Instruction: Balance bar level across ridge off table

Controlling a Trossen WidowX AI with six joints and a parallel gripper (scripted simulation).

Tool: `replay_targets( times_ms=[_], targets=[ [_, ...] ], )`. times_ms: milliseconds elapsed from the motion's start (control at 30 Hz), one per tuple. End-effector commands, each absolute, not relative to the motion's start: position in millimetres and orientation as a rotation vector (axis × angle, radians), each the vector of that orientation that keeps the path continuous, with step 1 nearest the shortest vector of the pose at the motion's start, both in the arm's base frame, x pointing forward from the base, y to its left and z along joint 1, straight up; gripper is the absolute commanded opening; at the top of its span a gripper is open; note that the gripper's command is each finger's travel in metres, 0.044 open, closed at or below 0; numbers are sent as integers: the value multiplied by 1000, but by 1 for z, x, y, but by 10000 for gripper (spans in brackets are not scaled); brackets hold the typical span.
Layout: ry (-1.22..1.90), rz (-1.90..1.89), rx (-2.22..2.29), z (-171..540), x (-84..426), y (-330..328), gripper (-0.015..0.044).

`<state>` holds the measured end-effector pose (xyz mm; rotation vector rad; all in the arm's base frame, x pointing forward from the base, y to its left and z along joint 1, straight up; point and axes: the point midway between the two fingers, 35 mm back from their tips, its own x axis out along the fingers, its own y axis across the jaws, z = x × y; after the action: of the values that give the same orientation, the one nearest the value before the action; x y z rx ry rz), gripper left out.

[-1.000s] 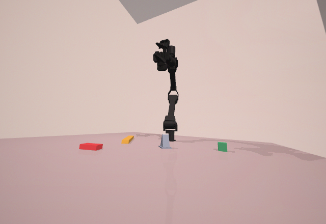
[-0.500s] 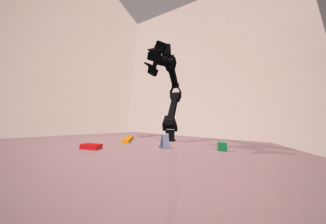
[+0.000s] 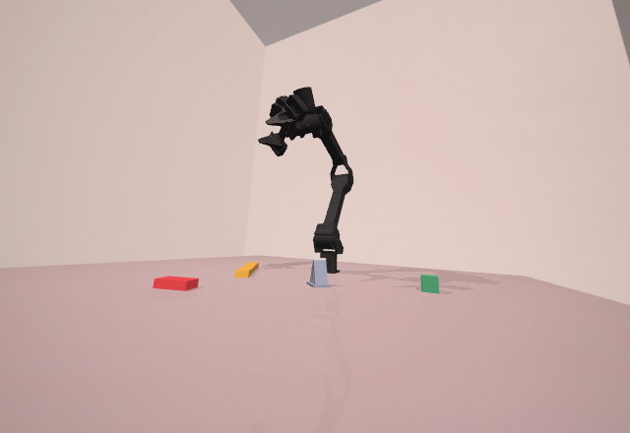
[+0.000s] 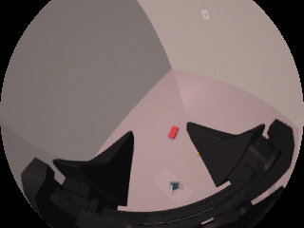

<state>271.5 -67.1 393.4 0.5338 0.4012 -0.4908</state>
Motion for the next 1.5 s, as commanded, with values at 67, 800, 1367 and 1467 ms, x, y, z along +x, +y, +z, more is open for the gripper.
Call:
replay_targets(
  times_ms=[67,800,1367,1467],
  targets=[
    [530,-509,382,364,277,-84,315],
    [991,-424,-80,271,264,-148,315],
    [1312,-196,-300,201,224,-187,315],
    [1356,-136,-329,191,217,-191,315]
  ],
)
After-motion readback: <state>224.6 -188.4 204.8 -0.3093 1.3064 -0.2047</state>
